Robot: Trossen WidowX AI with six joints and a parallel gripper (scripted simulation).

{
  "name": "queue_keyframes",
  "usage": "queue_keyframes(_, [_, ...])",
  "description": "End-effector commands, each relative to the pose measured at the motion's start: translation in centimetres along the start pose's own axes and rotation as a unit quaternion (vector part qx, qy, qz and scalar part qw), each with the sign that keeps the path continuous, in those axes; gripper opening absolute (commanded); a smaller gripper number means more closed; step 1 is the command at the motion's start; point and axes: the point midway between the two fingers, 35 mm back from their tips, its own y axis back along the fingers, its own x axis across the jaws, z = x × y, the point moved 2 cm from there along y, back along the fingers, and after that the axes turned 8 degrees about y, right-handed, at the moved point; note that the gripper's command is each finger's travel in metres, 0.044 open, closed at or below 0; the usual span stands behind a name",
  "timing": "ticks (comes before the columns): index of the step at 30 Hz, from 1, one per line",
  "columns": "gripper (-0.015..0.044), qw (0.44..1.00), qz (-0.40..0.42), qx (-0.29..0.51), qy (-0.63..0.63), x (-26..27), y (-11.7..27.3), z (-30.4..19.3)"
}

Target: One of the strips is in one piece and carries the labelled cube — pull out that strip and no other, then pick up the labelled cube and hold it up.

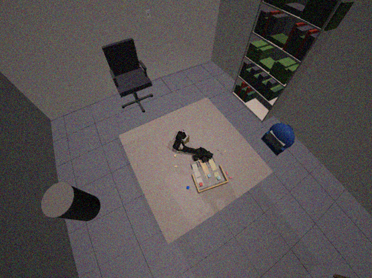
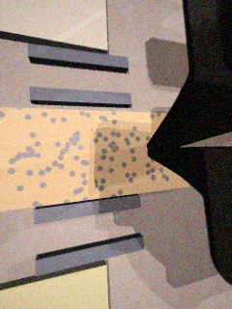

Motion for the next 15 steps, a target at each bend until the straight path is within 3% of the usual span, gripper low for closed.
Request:
queue_keyframes(1, [0.0, 1.0, 0.0, 0.008, 0.002, 0.1, -0.3, -1.1])
queue_keyframes(15, [0.0, 1.0, 0.001, 0.009, 0.002, 0.4, -0.3, -3.2])
